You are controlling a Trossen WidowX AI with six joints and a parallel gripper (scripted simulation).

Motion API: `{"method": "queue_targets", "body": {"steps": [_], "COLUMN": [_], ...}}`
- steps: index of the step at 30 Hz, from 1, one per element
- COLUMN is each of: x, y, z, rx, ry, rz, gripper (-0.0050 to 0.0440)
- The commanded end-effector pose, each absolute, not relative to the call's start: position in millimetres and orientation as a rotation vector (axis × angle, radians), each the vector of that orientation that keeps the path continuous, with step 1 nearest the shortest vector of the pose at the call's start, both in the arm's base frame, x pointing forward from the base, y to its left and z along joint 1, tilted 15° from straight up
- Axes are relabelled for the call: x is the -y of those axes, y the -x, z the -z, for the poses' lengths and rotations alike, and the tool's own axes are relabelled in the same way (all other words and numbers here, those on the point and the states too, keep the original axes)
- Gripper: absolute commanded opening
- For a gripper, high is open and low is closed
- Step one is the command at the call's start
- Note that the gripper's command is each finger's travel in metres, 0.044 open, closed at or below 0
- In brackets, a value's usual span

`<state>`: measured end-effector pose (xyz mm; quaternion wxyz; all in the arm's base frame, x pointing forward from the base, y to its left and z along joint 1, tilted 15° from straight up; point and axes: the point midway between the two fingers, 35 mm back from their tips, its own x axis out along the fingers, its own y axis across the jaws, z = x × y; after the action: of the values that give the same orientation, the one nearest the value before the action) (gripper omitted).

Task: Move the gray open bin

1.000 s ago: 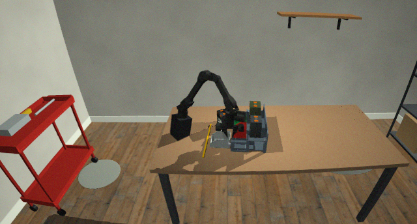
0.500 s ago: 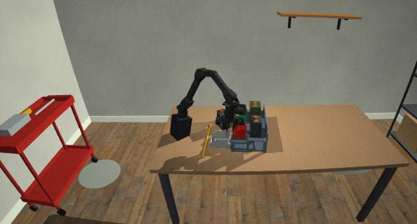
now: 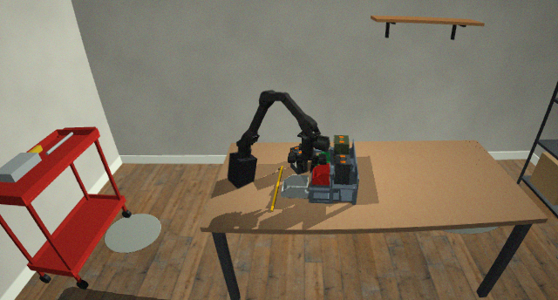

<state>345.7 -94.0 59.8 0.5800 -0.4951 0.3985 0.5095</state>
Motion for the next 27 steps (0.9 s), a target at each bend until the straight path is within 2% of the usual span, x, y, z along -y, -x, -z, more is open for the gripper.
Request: {"method": "queue_targets", "body": {"steps": [1,27], "x": [97,95], "y": [-349,-352], "z": [-77,-66], "rx": [-0.910,-0.911], "ry": [1.188,1.189], "rz": [-1.164,-1.163], "gripper": [0.0150,0.0150]}}
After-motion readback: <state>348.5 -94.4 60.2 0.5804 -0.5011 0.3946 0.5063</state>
